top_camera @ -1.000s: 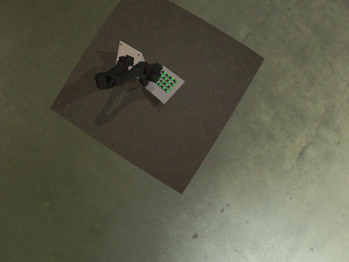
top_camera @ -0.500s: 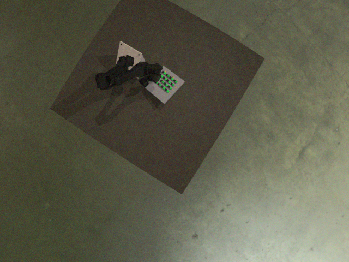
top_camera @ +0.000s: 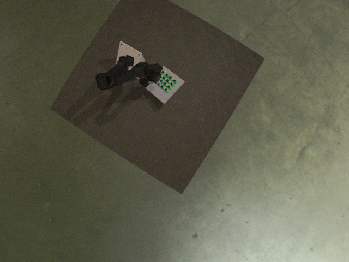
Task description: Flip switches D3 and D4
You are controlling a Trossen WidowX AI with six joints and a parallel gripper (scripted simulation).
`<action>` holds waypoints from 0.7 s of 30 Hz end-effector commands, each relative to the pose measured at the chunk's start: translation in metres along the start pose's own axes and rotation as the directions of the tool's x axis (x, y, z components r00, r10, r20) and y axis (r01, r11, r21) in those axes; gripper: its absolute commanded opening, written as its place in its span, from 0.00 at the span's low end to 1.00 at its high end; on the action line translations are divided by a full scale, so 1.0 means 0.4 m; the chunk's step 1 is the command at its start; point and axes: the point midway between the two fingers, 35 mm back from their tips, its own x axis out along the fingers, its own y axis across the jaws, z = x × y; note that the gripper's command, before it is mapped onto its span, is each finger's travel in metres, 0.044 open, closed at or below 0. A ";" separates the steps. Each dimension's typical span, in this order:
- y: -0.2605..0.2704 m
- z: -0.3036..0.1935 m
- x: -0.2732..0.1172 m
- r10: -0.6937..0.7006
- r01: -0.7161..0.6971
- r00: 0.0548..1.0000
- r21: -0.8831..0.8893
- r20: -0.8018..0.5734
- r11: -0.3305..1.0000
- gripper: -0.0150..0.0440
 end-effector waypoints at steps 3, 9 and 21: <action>-0.002 -0.002 0.003 -0.003 0.003 1.000 -0.002 -0.001 1.000 0.25; 0.013 0.007 -0.074 0.014 -0.014 1.000 -0.001 -0.018 1.000 0.25; 0.001 0.006 -0.160 0.000 0.000 1.000 -0.002 -0.029 1.000 0.25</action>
